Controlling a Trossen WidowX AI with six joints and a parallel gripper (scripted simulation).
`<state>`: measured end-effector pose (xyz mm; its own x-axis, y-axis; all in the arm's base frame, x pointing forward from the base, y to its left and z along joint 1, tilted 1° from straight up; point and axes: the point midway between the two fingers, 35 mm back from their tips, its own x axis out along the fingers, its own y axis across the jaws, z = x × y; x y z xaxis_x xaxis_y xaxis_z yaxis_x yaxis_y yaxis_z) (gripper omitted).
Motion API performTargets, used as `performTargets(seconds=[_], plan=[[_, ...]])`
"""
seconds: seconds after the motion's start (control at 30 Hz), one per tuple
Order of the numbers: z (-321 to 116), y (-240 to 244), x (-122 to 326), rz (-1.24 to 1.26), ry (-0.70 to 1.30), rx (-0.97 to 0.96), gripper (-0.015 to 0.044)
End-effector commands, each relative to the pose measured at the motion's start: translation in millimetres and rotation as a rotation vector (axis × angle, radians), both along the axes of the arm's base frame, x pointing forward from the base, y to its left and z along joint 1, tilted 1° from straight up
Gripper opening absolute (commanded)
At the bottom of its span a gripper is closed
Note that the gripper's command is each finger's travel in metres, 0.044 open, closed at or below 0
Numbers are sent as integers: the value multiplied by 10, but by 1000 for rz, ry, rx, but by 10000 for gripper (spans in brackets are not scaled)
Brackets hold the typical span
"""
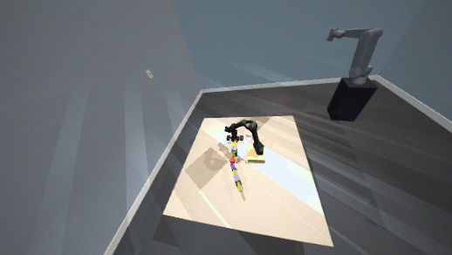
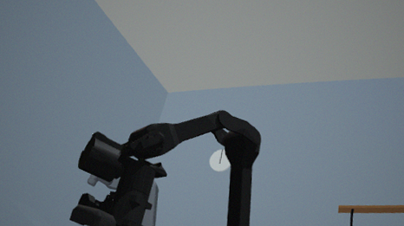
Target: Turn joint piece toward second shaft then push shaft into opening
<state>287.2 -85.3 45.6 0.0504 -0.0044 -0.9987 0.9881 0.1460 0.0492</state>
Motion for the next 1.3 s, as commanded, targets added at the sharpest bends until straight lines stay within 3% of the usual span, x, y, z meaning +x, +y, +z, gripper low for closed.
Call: performTargets(seconds=[0.0,0.13,0.3,0.77,1.27], plan=[[0,1,1,1,1,1,0],[0,1,1,1,1,1,67],[0,1,1,1,1,1,67],[0,1,1,1,1,1,434],[93,1,-1,2,0,2,440]])
